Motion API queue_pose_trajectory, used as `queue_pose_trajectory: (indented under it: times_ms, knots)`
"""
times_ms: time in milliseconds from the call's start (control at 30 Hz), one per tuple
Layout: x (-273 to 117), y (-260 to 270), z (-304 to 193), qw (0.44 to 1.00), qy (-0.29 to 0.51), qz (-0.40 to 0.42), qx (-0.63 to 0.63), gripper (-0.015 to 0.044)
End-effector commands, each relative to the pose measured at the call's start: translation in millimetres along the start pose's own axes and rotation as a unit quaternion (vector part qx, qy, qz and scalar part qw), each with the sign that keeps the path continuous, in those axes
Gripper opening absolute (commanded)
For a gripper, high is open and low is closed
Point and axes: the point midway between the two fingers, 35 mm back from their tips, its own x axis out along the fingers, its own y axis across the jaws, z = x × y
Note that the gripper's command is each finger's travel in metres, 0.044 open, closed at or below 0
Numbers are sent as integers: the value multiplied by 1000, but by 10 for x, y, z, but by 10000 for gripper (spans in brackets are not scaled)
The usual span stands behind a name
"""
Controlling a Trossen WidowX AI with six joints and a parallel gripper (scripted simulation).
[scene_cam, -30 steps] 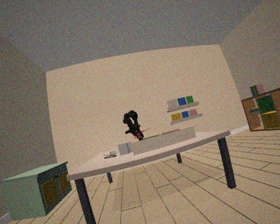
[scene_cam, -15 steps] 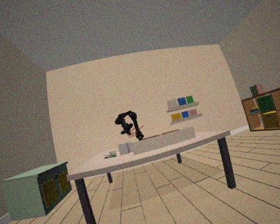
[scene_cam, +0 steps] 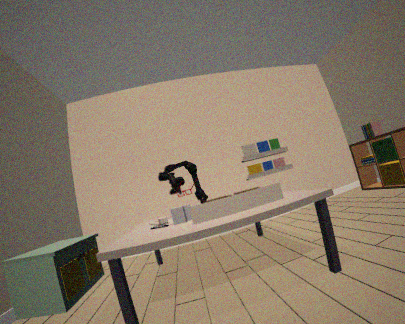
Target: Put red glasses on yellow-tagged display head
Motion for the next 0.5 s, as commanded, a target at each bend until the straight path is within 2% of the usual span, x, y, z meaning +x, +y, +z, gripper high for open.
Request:
queue_pose_trajectory:
  times_ms: [0, 467]
  knots:
    - [-172, 101, -66, 999, 20, -26, 22, 0]
    - [-174, 124, -73, 999, 22, -23, 26, 0]
